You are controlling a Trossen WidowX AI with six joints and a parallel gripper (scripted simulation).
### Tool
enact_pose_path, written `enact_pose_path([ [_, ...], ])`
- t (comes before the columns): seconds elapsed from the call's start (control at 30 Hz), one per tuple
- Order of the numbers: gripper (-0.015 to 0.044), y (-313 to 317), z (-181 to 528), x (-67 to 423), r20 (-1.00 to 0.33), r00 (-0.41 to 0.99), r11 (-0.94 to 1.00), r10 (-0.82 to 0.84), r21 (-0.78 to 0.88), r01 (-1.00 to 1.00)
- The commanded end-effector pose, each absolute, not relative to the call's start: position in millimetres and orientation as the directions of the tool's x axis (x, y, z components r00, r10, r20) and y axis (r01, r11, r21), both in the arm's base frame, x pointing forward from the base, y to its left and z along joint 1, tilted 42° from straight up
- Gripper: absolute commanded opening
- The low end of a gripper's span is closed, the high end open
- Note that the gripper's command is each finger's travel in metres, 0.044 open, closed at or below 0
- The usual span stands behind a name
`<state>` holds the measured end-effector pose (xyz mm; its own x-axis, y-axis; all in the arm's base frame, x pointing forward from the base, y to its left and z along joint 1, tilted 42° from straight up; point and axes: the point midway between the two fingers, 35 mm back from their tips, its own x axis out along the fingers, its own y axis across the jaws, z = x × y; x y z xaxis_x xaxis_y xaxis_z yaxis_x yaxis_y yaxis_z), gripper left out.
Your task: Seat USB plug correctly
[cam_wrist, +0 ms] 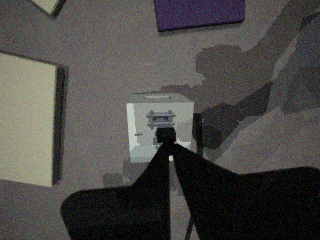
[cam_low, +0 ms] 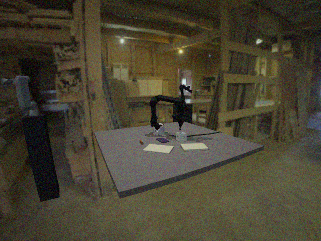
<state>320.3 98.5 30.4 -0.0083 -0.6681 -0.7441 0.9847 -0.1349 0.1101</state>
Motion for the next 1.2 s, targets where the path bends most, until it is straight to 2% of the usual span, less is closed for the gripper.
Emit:
enact_pose_path([
  [0.0,0.0,99.0,30.4,320.1,-0.745,-0.011,-0.127,-0.667,0.099,0.987],
  [0.57,0.0,97.8,29.8,320.1,-0.744,-0.01,0.183,-0.668,-0.177,0.967],
  [1.17,0.0,97.8,29.8,320.1,-0.744,-0.01,0.49,-0.668,-0.45,0.746],
])
